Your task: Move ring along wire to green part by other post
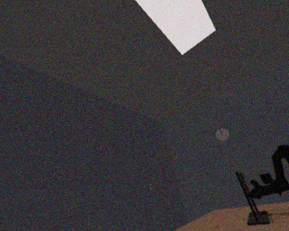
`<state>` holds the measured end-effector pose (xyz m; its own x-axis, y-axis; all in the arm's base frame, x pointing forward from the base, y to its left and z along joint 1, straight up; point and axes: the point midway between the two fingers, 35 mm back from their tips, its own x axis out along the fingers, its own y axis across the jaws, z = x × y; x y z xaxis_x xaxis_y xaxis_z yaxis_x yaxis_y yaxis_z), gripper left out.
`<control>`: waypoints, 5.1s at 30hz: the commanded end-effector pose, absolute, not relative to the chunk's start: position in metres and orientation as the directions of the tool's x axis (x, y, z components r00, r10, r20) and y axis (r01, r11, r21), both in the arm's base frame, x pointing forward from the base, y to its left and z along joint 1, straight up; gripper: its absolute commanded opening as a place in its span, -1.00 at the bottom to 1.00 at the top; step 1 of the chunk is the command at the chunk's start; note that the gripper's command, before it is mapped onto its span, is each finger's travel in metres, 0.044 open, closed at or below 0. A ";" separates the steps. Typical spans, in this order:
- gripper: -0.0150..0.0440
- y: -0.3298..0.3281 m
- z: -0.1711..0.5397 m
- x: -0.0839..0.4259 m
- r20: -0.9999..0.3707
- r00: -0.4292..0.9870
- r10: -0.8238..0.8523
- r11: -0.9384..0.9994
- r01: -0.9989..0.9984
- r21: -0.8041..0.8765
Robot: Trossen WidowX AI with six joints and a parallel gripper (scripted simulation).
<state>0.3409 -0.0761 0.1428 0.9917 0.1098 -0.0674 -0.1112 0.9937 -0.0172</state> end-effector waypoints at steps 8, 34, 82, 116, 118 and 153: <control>-1.00 -0.064 0.143 0.339 -0.067 0.991 0.112 0.994 -0.113 -0.011; -1.00 -0.038 0.143 0.337 -0.065 0.991 0.117 0.993 -0.117 -0.008; -1.00 0.010 0.143 0.332 -0.059 0.990 0.125 0.992 -0.125 -0.004; -1.00 0.044 0.143 0.329 -0.055 0.990 0.133 0.991 -0.133 0.000; -1.00 0.046 0.143 0.329 -0.055 0.990 0.133 0.991 -0.133 0.000; -1.00 0.073 0.144 0.314 -0.154 0.978 0.141 0.990 -0.141 0.009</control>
<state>0.3173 0.0716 0.1419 0.9806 0.1413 -0.1362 -0.1424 0.9898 0.0017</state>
